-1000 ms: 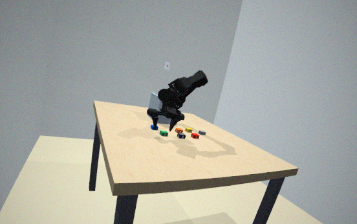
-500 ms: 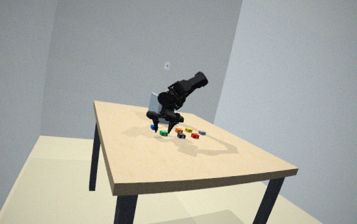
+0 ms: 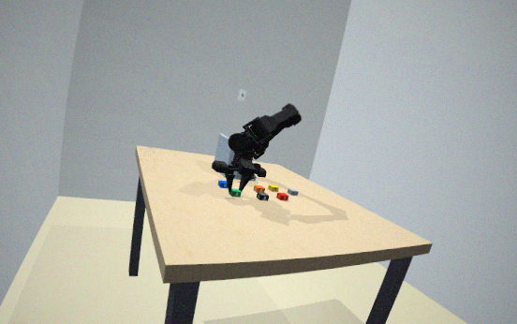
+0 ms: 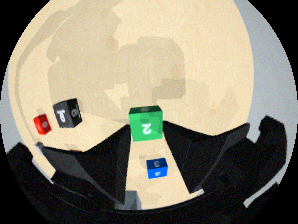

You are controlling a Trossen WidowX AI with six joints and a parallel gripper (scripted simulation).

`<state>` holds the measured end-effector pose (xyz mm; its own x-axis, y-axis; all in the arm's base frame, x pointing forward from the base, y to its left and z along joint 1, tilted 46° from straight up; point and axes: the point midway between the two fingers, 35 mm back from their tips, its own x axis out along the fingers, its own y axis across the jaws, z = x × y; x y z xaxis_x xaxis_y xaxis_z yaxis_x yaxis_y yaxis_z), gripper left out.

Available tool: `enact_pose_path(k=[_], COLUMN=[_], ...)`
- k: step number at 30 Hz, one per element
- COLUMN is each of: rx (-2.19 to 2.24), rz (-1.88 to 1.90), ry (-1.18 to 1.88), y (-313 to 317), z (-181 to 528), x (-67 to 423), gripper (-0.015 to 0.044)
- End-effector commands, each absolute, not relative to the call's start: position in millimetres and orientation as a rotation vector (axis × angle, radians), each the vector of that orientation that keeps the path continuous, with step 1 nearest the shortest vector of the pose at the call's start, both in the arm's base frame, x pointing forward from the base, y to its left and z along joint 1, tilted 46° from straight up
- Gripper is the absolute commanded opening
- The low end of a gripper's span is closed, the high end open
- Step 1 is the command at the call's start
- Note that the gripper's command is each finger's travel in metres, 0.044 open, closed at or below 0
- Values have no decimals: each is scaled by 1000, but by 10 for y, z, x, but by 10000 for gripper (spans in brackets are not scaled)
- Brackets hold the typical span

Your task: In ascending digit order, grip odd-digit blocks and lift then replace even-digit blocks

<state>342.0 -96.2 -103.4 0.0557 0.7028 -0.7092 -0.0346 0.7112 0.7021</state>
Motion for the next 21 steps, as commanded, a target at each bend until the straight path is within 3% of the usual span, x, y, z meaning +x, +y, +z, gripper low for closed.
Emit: enact_pose_path(k=[1, 21], rx=[602, 602], rz=[610, 610], ry=[1416, 1417], y=[-957, -1045], z=[-1035, -949], x=[3423, 3417], gripper=[120, 120])
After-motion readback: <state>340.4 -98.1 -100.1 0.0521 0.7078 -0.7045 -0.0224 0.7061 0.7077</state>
